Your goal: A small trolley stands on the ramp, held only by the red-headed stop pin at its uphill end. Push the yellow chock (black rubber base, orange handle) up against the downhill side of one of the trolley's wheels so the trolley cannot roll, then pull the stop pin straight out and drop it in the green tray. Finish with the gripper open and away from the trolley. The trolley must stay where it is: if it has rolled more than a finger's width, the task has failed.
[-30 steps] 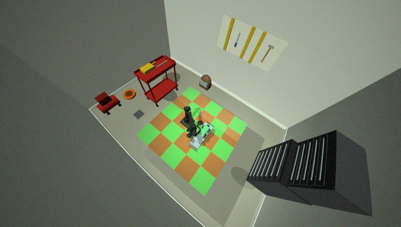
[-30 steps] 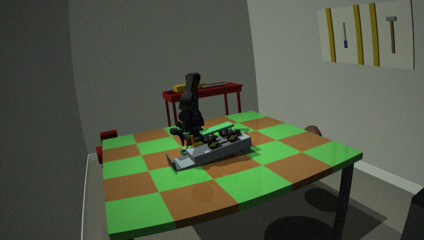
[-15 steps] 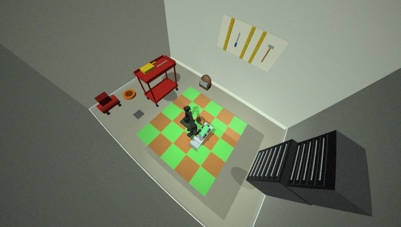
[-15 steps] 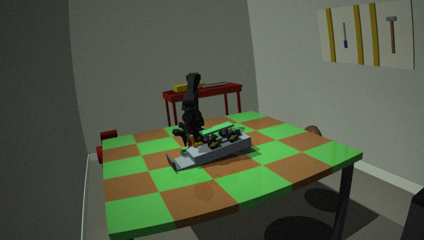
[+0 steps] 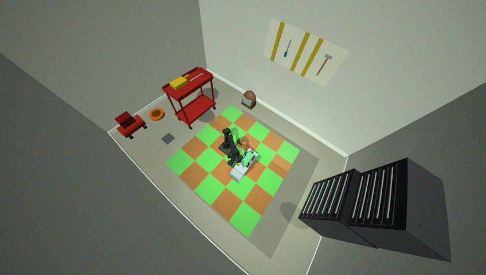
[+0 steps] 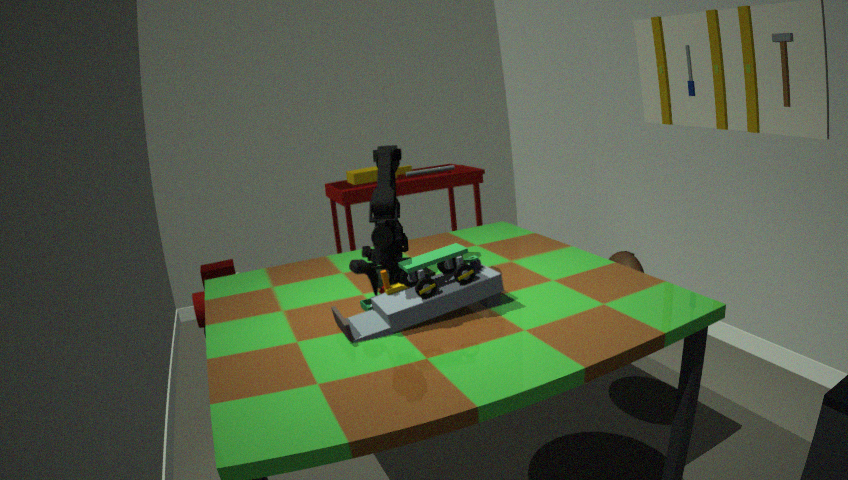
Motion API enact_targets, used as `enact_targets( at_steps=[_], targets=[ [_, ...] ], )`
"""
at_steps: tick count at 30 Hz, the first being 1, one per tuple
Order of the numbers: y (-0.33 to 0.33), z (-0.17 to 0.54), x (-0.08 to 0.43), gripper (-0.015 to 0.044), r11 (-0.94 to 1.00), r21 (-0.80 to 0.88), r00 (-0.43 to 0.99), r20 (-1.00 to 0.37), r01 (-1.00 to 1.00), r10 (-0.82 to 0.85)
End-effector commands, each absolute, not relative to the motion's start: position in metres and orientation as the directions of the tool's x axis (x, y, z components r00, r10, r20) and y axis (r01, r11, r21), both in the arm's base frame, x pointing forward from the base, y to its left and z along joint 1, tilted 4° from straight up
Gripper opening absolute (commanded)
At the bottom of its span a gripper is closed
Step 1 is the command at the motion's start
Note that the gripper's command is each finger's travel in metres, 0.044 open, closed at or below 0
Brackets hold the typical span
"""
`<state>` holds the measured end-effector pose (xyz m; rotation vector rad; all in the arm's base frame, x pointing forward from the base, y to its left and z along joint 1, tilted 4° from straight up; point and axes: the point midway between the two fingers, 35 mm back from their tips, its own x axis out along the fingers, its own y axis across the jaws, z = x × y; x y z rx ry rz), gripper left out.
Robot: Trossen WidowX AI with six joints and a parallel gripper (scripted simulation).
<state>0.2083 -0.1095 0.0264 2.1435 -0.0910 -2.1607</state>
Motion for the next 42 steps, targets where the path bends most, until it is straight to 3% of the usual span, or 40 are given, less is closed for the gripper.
enact_targets(
  at_steps=[1,16,22,34,38,42],
  targets=[
    [-0.107,0.025,0.209,0.0190,-0.993,0.117,-0.005,-0.993,0.021,-0.117],
    [-0.099,0.019,0.209,0.0190,-0.993,0.116,-0.005,-0.993,0.021,-0.116],
    [-0.098,0.020,0.209,0.0340,-0.994,0.110,-0.004,-0.994,0.027,-0.111],
    [-0.098,0.047,0.207,0.0340,-0.993,0.116,-0.005,-0.993,0.022,-0.116],
    [-0.099,0.055,0.207,0.0440,-0.993,0.116,-0.005,-0.993,0.021,-0.116],
    [-0.099,0.066,0.208,0.0440,-0.993,0.116,-0.005,-0.993,0.021,-0.116]
  ],
)
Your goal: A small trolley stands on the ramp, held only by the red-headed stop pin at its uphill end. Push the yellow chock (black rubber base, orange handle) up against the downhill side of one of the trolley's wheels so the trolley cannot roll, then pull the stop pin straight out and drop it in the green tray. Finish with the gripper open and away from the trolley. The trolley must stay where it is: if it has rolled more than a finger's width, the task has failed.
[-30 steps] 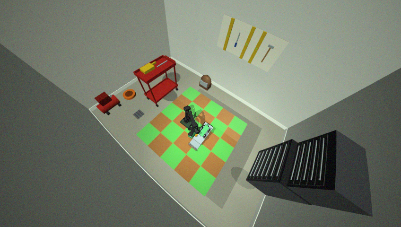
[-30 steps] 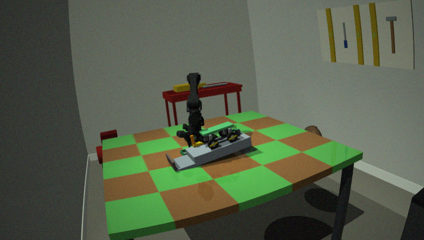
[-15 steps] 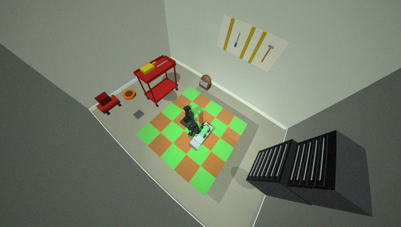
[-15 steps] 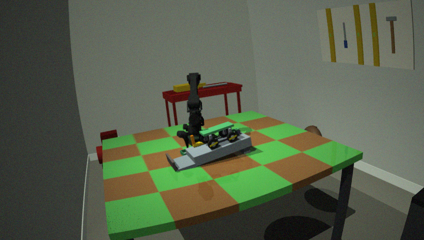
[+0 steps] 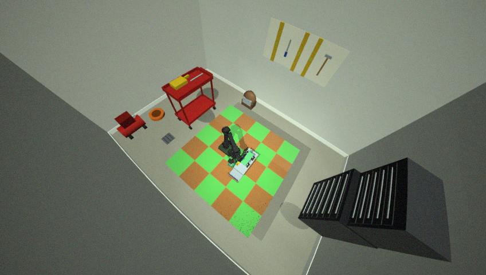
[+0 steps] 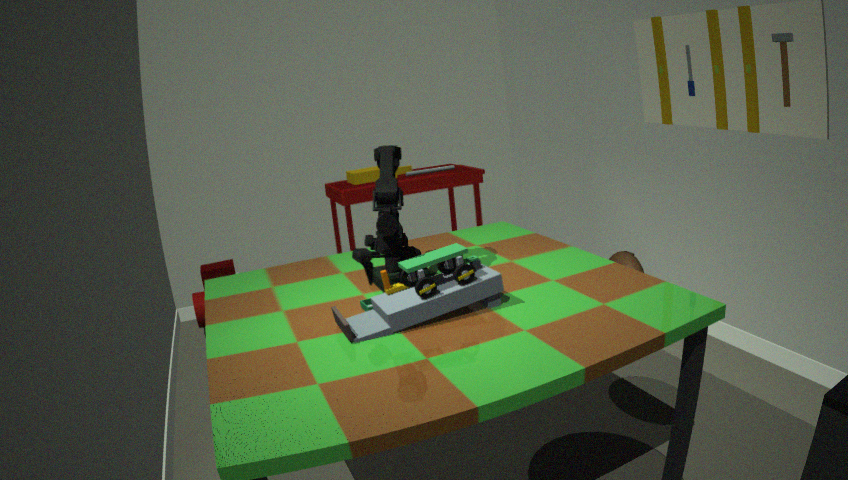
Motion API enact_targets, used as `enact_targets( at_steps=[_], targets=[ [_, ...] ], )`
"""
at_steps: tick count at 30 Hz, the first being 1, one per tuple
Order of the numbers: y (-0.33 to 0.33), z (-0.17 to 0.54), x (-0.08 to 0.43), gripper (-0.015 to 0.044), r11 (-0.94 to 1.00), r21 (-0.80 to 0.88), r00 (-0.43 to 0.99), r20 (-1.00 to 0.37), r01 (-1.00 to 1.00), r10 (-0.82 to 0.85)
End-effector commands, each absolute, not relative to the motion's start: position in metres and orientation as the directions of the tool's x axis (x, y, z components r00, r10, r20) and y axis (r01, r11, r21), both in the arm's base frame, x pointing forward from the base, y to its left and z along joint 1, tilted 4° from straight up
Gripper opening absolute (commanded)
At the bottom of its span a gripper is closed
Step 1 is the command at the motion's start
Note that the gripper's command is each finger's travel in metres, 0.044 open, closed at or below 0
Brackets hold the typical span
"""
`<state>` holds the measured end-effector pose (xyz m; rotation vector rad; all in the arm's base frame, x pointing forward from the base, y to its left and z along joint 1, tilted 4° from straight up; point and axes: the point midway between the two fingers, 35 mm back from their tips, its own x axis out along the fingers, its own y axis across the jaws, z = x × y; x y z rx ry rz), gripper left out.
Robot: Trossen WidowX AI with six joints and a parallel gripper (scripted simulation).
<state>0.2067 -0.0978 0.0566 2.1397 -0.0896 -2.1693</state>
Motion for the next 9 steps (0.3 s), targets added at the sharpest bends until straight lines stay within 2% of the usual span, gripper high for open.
enact_targets(
  at_steps=[1,9],
  targets=[
    [-0.100,0.070,0.208,0.0440,-0.993,0.116,-0.005,-0.993,0.021,-0.116],
    [-0.102,0.096,0.209,0.0440,-0.993,0.116,-0.005,-0.993,0.021,-0.116]
  ],
)
